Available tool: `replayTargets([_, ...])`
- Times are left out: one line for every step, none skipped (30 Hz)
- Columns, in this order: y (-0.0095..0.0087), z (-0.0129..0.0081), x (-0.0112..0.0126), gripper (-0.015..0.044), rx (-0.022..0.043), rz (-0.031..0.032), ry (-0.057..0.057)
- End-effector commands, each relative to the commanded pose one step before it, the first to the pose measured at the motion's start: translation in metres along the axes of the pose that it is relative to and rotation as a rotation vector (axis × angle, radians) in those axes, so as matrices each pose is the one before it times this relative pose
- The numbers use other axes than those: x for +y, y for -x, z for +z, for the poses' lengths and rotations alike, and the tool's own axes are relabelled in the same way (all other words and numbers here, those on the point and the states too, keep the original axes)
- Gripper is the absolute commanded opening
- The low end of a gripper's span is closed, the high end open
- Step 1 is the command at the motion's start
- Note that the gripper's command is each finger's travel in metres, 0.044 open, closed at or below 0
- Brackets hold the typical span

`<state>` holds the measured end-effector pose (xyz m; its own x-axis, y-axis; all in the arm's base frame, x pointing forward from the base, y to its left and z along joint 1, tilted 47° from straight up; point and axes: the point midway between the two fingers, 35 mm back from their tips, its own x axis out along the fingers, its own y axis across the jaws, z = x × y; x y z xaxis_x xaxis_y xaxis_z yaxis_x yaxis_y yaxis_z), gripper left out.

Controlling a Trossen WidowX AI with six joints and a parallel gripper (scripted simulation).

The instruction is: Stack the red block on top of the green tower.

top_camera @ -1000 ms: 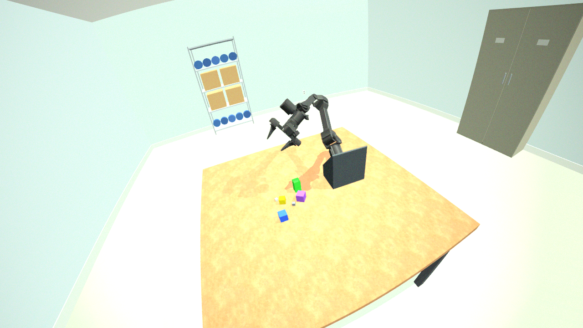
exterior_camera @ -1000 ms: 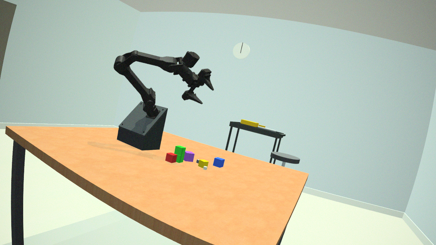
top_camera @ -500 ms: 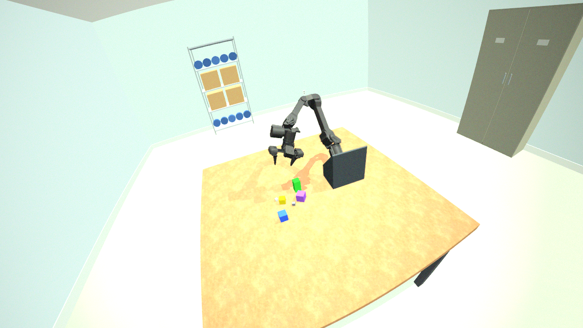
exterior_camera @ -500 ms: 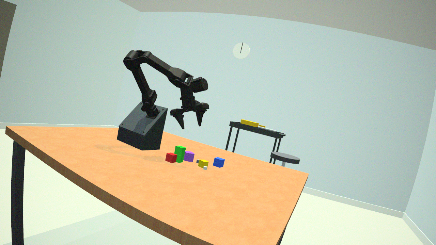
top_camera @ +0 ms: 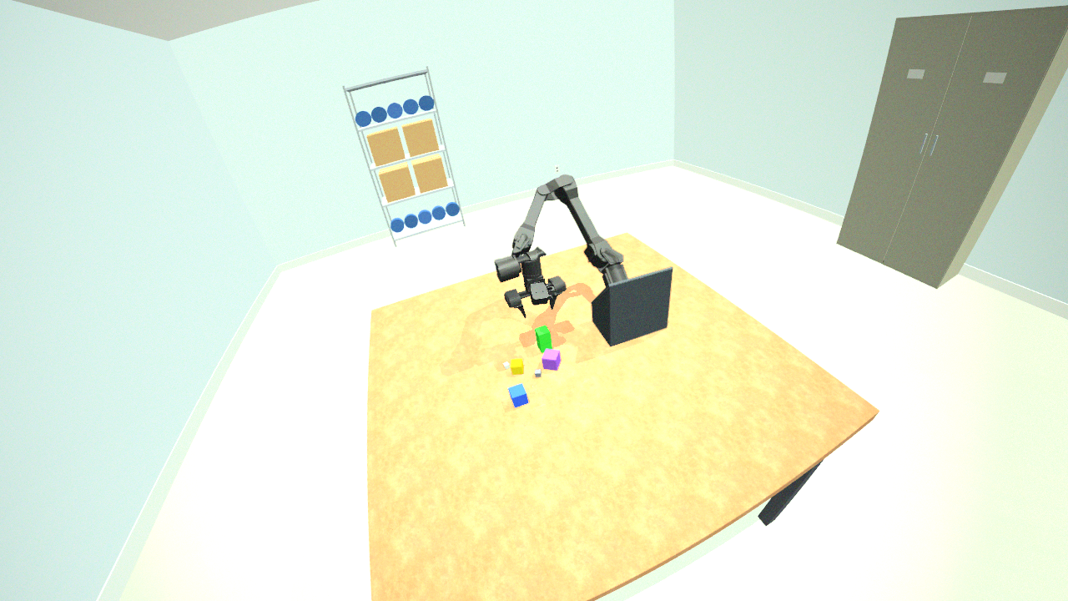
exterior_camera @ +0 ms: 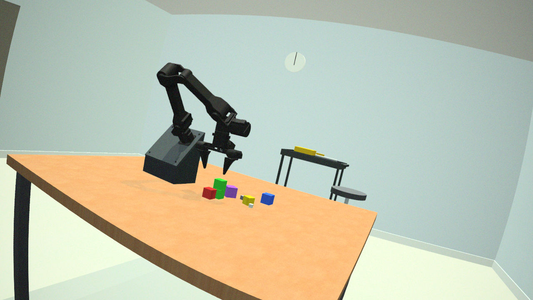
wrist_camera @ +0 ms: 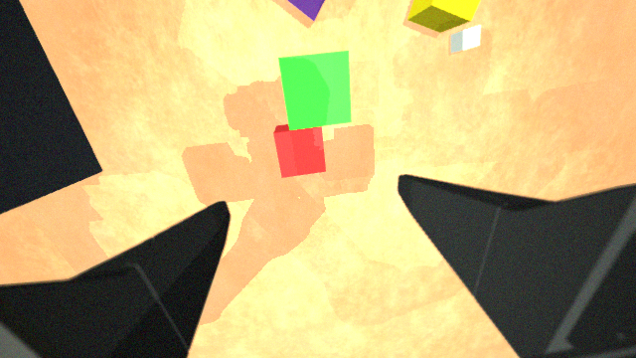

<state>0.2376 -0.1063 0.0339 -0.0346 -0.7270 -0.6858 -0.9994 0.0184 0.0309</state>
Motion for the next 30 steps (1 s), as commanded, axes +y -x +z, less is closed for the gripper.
replayTargets([-0.006,0.00021,0.00053,0.044,0.0012,0.00532,0.0005])
replayTargets([-0.00423,0.00019,-0.00033,0.044,-0.0006,-0.00003,0.0])
replayTargets([-0.0053,0.00016,-0.00031,0.044,-0.00052,-0.00004,0.0])
replayTargets([-0.00645,0.0001,-0.00018,0.044,-0.00028,-0.00004,0.0])
replayTargets([-0.00725,0.0,0.00006,0.044,0.00015,-0.00001,0.0])
replayTargets([-0.0074,-0.00012,0.00038,0.044,0.00068,0.00005,0.0001])
replayTargets([-0.00586,-0.00015,0.00057,0.044,0.00092,0.00011,0.0001])
replayTargets([-0.00509,0.00013,0.00122,0.044,0.00108,0.00017,0.0001])
replayTargets([-0.00389,0.00006,0.00104,0.044,0.001,0.00017,0.0001])
replayTargets([-0.00241,0.00002,0.00069,0.044,0.00069,0.00013,0.0001])
replayTargets([-0.00082,0.00001,0.00024,0.044,0.00025,0.00005,0.0])
replayTargets([0.0,0.0,0.0,0.044,0.0,0.0,0.0])
replayTargets([-0.00027,0.00001,-0.00003,0.044,-0.00005,0.00001,0.0])
replayTargets([-0.00053,0.00003,-0.00005,0.044,-0.00009,0.00002,0.0])
replayTargets([-0.00078,0.00004,-0.00007,0.044,-0.00013,0.00002,0.0])
replayTargets([-0.00104,0.00005,-0.00009,0.044,-0.00017,0.00003,0.0])
replayTargets([-0.0013,0.00006,-0.00011,0.044,-0.0002,0.00003,0.0])
replayTargets([-0.00153,0.00006,-0.00011,0.044,-0.00021,0.00004,0.0])
replayTargets([-0.00164,0.00006,-0.00011,0.044,-0.00021,0.00004,0.0])
replayTargets([-0.00166,0.00005,-0.0001,0.044,-0.00018,0.00003,0.0])
replayTargets([-0.00166,0.00004,-0.00009,0.044,-0.00016,0.00003,0.0])
replayTargets([-0.00165,0.00004,-0.00007,0.044,-0.00013,0.00003,0.0])
replayTargets([-0.00165,0.00003,-0.00006,0.044,-0.00011,0.00003,0.0])
replayTargets([-0.00165,0.00002,-0.00005,0.044,-0.00009,0.00002,0.0])
replayTargets([-0.00165,0.00002,-0.00004,0.044,-0.00006,0.00002,0.0])
replayTargets([-0.00164,0.00001,-0.00002,0.044,-0.00004,0.00002,0.0])
replayTargets([-0.00164,0.00001,-0.00001,0.044,-0.00001,0.00002,0.0])
replayTargets([-0.00164,0.0,0.0,0.044,0.00001,0.00002,0.0])
replayTargets([-0.00163,-0.00001,0.00002,0.044,0.00004,0.00002,0.0])
replayTargets([-0.00163,-0.00001,0.00003,0.044,0.00006,0.00002,0.0])
